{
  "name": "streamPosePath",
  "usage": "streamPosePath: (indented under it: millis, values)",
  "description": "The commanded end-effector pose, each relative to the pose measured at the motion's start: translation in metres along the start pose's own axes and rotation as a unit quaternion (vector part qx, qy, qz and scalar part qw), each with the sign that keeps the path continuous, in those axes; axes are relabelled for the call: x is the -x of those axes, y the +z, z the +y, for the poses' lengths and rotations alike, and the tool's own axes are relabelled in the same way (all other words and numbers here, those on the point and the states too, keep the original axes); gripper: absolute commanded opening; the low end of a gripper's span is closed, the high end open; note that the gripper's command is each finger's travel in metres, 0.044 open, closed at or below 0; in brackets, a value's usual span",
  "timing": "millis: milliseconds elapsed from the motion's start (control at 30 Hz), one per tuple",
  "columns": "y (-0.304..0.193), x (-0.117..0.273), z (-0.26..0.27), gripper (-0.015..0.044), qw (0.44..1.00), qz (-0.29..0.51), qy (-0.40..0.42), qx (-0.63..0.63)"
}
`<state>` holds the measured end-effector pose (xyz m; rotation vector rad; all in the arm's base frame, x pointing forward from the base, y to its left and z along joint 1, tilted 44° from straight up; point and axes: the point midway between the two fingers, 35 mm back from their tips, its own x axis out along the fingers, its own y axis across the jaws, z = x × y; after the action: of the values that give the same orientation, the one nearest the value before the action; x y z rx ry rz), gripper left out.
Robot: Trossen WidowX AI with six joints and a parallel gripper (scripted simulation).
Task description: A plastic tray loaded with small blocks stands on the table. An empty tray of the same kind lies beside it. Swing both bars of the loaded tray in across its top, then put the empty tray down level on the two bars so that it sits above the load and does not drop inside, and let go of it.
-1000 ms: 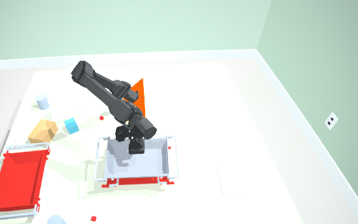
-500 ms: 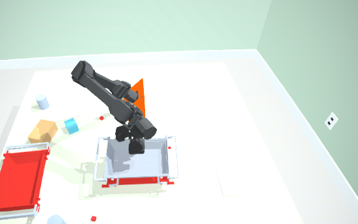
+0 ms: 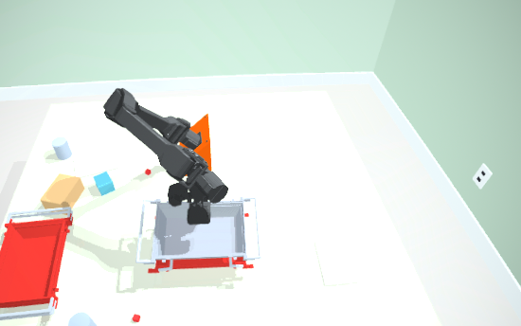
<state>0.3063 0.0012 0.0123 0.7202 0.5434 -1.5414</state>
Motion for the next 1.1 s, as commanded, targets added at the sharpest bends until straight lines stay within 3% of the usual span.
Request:
streamPosePath:
  millis: [0, 1067]
  values:
    - [0.002, -0.004, -0.004, 0.0000, 1.000, 0.000, -0.010, 0.003]
    - [0.002, -0.013, -0.007, 0.0000, 1.000, -0.001, -0.010, 0.003]
